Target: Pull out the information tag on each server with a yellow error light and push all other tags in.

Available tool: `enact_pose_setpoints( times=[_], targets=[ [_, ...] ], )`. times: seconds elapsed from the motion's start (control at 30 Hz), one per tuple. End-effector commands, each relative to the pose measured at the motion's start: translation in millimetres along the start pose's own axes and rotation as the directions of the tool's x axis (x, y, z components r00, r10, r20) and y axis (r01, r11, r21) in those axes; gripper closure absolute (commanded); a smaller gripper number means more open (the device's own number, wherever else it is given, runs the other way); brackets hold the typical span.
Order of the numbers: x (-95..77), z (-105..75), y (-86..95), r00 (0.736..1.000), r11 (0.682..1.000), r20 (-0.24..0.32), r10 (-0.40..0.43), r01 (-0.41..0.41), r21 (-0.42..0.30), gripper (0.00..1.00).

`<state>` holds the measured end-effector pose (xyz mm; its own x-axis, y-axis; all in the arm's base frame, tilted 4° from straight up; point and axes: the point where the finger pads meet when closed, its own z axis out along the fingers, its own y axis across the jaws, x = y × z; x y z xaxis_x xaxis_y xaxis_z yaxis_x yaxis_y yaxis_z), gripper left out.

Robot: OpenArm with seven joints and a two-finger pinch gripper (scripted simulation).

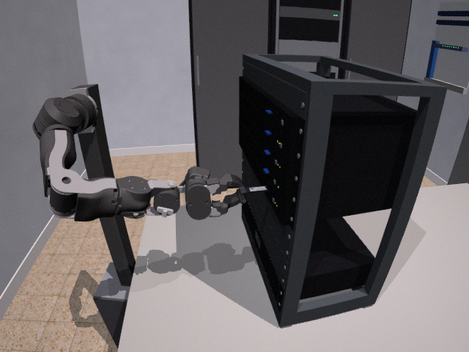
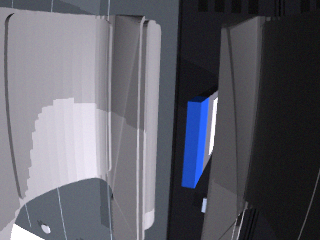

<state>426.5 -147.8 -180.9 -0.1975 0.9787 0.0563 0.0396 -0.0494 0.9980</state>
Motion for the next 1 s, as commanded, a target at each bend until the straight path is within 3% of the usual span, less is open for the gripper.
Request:
enact_pose_setpoints(
  times=[0.0, 0.53, 0.8, 0.97],
  targets=[
    [-0.2, -0.4, 0.0, 1.0, 1.0, 0.001, -0.001, 0.001, -0.003, 0.9],
    [0.6, -1.8, 0.3, 1.0, 1.0, -0.001, 0.0, 0.0, -0.004, 0.9],
    [0.5, -44.9, 1.8, 1.0, 1.0, -0.001, 0.0, 0.0, -0.003, 0.9],
    [0.3, -49.0, 2.9, 1.0, 1.0, 0.0, 0.0, 0.0, -0.003, 0.9]
  ],
)
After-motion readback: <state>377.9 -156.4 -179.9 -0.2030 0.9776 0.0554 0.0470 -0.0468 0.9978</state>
